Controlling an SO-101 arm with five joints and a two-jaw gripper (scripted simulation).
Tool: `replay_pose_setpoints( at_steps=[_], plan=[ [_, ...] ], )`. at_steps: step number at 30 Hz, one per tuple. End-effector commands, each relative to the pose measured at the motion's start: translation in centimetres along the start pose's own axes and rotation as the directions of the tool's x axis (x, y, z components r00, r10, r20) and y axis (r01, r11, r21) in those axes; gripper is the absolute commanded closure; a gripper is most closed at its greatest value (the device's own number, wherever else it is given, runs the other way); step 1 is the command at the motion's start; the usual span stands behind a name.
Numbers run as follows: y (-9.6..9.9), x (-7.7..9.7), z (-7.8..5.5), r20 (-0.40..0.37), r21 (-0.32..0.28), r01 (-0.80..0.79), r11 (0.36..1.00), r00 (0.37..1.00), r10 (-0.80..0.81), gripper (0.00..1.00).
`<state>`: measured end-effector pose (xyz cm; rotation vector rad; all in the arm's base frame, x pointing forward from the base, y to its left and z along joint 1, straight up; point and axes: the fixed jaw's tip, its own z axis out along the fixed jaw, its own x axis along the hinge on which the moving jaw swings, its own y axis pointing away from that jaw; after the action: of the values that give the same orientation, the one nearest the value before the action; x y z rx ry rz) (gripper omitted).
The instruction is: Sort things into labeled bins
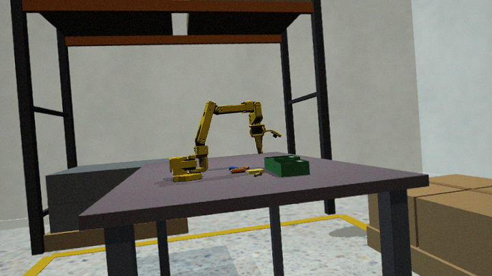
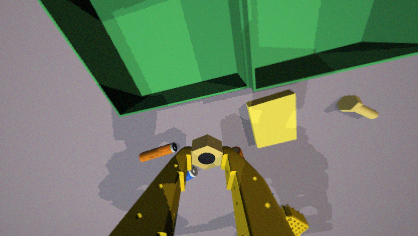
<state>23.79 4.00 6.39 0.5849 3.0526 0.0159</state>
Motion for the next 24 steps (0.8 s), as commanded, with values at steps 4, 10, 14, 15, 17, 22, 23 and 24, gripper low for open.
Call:
replay_pose_setpoints(
  at_steps=[4,10,14,15,17,22,23,24],
  plan=[
    [-0.3,-1.0,-1.2,0.053,-0.027,0.016,1.0,0.998,-0.014,1.0],
    [-0.7,-1.6,-1.5,0.072,-0.032,0.035,0.999,0.997,-0.033,1.0],
    [-1.1,-2.2,-1.9,0.092,-0.035,0.055,0.998,0.994,-0.051,1.0],
    [-1.2,-2.3,-2.0,0.097,-0.036,0.059,0.998,0.994,-0.056,1.0],
    [-1.3,-2.5,-2.1,0.104,-0.036,0.066,0.997,0.993,-0.062,1.0],
    [-1.6,-2.8,-2.3,0.114,-0.037,0.076,0.996,0.991,-0.071,1.0],
    [-1.6,-2.8,-2.3,0.114,-0.037,0.076,0.996,0.991,-0.071,1.0],
    [-1.6,-2.8,-2.3,0.114,-0.037,0.076,0.996,0.991,-0.072,1.0]
  ],
)
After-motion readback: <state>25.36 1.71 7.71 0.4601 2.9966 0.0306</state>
